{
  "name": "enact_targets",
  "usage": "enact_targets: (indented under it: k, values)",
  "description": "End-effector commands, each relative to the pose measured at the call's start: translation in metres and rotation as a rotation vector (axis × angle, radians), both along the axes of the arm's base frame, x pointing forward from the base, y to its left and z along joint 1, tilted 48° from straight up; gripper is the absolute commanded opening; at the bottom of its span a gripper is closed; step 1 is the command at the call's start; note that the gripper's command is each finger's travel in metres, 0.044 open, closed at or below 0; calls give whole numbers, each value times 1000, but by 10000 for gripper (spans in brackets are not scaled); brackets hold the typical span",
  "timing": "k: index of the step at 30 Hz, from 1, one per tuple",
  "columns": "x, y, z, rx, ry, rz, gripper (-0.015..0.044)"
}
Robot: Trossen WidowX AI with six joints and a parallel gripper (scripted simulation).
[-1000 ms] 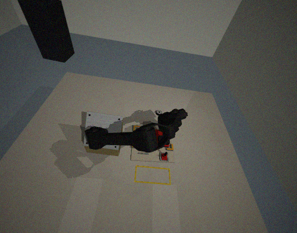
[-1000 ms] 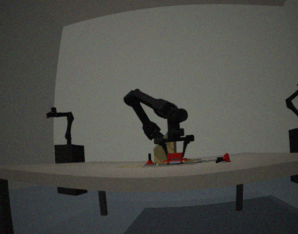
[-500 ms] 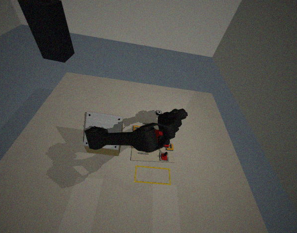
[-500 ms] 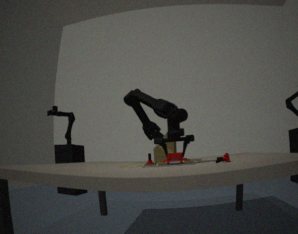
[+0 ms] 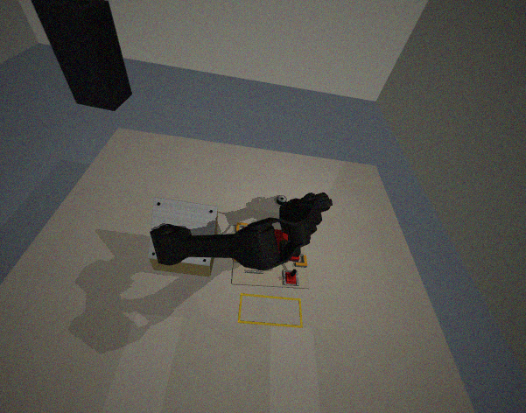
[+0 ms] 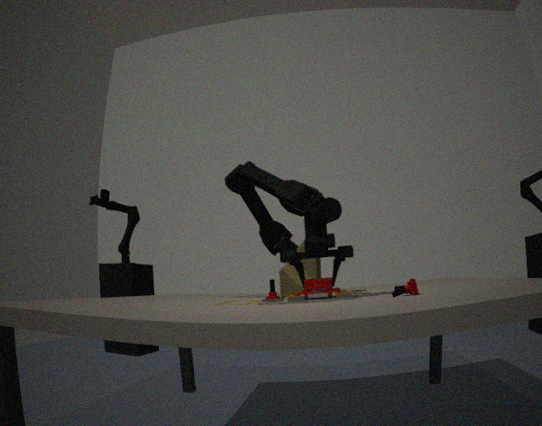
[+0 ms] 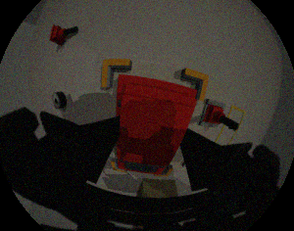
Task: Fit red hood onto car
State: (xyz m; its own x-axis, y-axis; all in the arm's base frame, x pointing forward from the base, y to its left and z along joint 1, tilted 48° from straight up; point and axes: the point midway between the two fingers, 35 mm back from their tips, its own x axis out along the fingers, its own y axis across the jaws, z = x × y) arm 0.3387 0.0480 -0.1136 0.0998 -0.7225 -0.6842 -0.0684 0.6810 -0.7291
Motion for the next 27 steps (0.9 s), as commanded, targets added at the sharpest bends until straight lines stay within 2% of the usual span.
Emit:
enact_targets:
  k: [1,12,17,23,27]
  values:
    - [0,0,0,0,0,0,157]
    - [0,0,0,0,0,0,440]
    - [0,12,10,1,3,-2,440]
    - [-5,53,46,-6,11,-12,440]
    - [-6,57,51,-8,12,-13,440]
